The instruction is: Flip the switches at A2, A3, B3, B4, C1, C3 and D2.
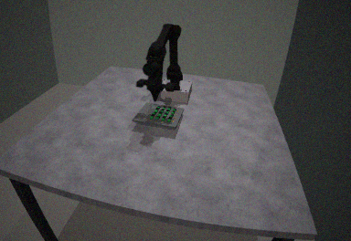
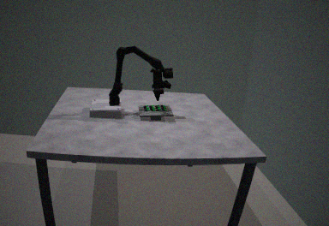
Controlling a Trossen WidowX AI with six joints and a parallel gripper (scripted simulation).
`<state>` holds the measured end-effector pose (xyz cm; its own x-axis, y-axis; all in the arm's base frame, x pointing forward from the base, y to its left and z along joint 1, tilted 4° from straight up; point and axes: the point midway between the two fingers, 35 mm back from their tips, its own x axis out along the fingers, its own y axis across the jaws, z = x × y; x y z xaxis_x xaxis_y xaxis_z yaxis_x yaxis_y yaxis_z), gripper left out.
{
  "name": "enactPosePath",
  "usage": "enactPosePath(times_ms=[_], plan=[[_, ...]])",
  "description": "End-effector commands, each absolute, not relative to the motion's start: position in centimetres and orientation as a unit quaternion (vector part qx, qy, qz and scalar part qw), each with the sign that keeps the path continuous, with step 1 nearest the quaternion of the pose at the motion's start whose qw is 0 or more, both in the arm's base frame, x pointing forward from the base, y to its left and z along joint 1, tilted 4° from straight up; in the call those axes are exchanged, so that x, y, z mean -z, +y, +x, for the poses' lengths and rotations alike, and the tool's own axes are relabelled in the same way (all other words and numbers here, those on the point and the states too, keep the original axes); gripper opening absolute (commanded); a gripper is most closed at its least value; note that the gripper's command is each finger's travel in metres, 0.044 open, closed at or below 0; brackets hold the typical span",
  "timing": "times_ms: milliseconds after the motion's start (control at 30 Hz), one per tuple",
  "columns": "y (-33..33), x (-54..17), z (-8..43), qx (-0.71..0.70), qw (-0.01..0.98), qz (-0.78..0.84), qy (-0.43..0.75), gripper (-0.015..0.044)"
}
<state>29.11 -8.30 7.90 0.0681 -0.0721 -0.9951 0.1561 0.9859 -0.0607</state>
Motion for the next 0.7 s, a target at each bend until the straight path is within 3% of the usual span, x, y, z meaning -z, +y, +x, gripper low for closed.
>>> enactPosePath(times_ms=[0, 233, 667], plan=[[-7.3, -8.2, 28.9, 0.077, 0.725, 0.033, 0.684, 0.0000], [0.8, -7.6, 28.2, 0.074, 0.724, 0.036, 0.685, 0.0000], [0.8, -4.1, 28.4, 0.074, 0.715, 0.037, 0.694, 0.0000]])
